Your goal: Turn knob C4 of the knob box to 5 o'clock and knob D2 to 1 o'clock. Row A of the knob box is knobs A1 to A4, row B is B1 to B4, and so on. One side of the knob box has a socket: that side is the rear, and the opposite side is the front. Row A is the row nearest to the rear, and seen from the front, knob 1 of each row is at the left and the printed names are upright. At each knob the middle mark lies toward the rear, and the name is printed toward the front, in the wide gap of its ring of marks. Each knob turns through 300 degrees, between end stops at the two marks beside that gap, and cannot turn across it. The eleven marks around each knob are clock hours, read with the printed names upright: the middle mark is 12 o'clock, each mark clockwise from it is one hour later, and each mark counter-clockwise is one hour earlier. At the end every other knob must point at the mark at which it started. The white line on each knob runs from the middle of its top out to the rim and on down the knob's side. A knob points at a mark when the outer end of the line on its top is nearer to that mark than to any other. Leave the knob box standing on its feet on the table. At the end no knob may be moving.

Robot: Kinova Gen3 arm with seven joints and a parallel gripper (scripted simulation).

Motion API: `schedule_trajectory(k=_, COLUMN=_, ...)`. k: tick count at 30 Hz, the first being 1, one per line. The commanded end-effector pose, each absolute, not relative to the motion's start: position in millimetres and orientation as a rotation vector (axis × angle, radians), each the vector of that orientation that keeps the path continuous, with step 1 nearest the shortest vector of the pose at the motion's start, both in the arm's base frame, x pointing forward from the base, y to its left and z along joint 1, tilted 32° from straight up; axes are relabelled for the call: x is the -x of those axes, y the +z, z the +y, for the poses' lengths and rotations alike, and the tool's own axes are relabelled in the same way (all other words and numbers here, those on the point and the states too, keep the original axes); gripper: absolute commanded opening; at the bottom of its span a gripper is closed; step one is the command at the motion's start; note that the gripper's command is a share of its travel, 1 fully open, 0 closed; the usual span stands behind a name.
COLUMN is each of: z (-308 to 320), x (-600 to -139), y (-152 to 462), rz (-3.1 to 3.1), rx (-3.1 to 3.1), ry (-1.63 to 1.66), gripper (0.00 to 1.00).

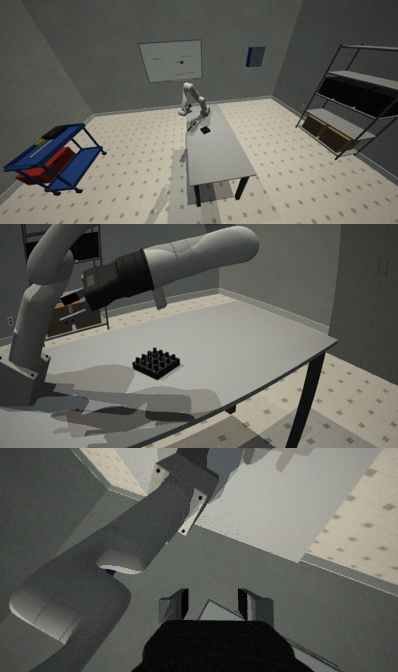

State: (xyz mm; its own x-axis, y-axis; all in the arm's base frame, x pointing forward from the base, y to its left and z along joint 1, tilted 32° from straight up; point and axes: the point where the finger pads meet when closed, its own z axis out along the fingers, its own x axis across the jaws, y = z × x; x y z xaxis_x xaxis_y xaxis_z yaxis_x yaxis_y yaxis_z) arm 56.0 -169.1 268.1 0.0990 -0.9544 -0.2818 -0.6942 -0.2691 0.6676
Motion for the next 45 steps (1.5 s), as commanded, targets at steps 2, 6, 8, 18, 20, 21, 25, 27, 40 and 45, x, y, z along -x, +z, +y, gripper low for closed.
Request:
schedule_trajectory(k=2, z=-169.1, x=-55.8, y=268.4, rz=-1.618, rx=-2.018, ry=-0.975, gripper=1.00)
schedule_trajectory(k=6, z=-169.1, x=-55.8, y=268.4, rz=-1.618, rx=-2.018, ry=-0.975, gripper=1.00)
schedule_trajectory(k=8, z=-169.1, x=-55.8, y=268.4, rz=-1.618, rx=-2.018, ry=-0.975, gripper=1.00)
schedule_trajectory(k=18, z=-169.0, x=-55.7, y=268.7, rz=-1.619, rx=-2.018, ry=-0.974, gripper=1.00)
schedule_trajectory(k=20, z=-169.1, x=-55.7, y=268.7, rz=-1.619, rx=-2.018, ry=-0.974, gripper=1.00)
schedule_trajectory(k=21, z=-169.1, x=-55.7, y=268.6, rz=-1.619, rx=-2.017, ry=-0.974, gripper=1.00)
schedule_trajectory(k=25, z=-169.3, x=-56.1, y=268.2, rz=-1.621, rx=-2.016, ry=-0.969, gripper=1.00)
schedule_trajectory(k=27, z=-169.6, x=-56.4, y=267.7, rz=-1.624, rx=-2.015, ry=-0.964, gripper=1.00)
schedule_trajectory(k=40, z=-173.7, x=-61.9, y=261.0, rz=-1.660, rx=-1.993, ry=-0.893, gripper=1.00)
schedule_trajectory(k=45, z=-177.2, x=-67.4, y=255.4, rz=-1.693, rx=-1.974, ry=-0.829, gripper=1.00)
